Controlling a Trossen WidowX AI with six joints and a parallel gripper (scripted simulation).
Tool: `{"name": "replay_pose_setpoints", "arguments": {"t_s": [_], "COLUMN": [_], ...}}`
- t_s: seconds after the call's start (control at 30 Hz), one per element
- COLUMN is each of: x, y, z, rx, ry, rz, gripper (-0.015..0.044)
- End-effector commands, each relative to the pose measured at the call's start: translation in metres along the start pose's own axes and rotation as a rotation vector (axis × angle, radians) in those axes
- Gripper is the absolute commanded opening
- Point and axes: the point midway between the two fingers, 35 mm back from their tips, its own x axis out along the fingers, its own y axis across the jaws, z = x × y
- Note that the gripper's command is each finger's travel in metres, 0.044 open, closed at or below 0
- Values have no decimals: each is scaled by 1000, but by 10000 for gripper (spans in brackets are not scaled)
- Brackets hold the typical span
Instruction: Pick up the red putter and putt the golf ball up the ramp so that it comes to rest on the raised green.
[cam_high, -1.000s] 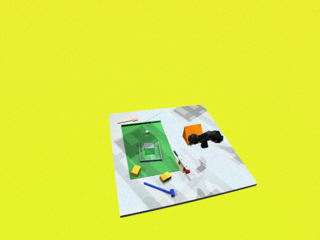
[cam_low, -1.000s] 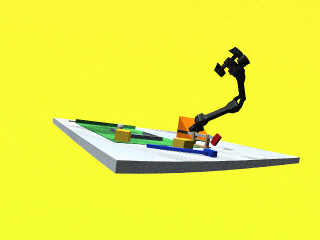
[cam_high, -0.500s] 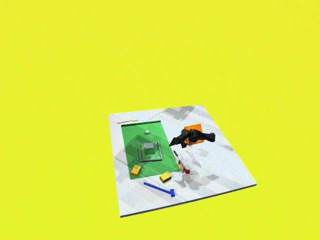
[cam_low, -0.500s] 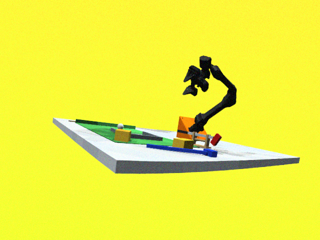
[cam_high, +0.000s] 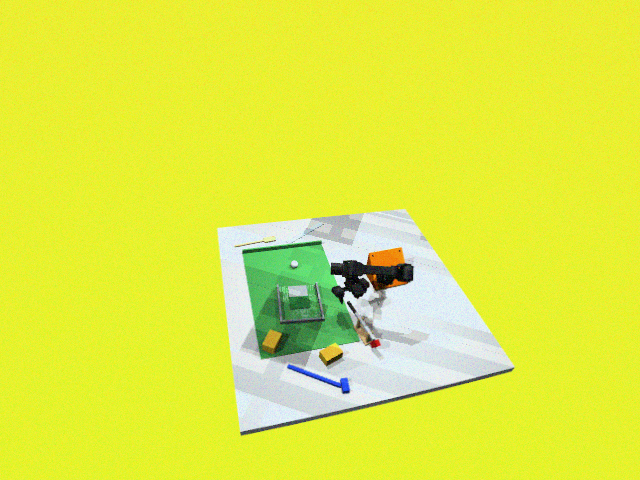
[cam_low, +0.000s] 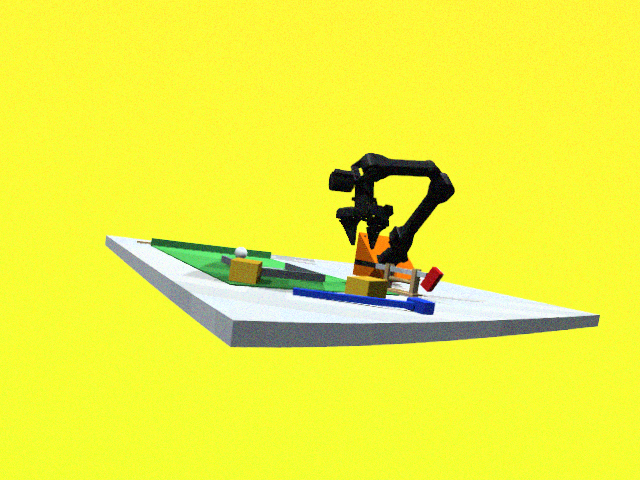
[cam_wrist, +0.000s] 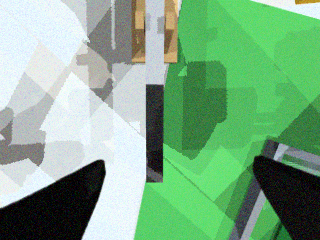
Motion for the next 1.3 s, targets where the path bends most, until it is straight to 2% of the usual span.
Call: {"name": "replay_pose_setpoints", "arguments": {"t_s": [0.0,0.6,1.27], "x": [9,54,78], "y": [13,16,17], "z": [1,-3,-7], "rx": [50,49,49], "ry": [-74,-76,-77], "rz": [48,47,47], "gripper": [440,440,440]}}
